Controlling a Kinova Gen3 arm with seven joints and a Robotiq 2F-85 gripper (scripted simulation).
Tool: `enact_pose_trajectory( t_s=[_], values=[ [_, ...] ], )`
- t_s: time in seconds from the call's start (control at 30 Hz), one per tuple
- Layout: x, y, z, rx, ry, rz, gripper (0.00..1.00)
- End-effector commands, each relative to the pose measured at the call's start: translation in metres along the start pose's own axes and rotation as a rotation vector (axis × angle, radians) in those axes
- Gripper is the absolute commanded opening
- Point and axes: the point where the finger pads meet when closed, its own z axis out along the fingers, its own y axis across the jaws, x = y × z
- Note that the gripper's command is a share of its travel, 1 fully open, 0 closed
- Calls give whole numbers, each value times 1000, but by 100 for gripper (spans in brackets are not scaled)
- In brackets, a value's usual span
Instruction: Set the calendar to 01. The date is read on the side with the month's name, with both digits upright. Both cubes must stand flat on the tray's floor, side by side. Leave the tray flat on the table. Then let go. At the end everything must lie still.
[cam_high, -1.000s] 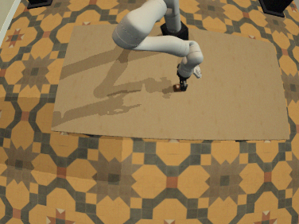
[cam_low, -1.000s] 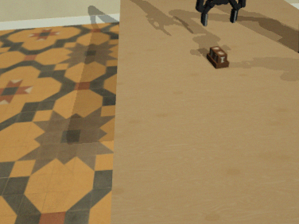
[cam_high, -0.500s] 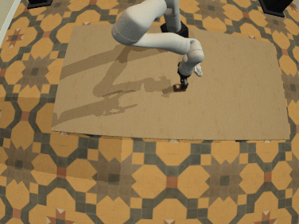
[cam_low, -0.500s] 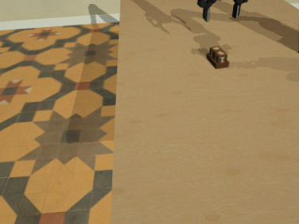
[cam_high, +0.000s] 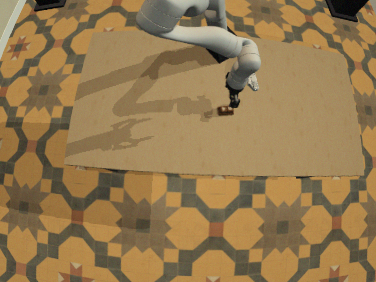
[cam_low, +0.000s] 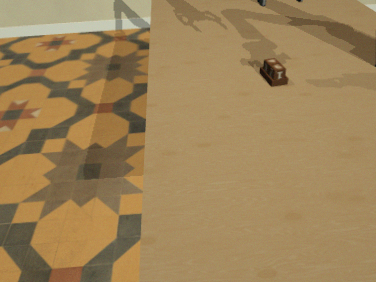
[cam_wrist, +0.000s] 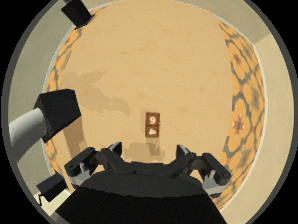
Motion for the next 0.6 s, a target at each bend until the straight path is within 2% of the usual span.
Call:
enact_pose_trajectory(
  t_s=[0.0, 0.57],
  values=[
    [-4, 5, -8, -12, -7, 9, 100],
    [-5, 6, -9, -15, -8, 11, 100]
  ],
)
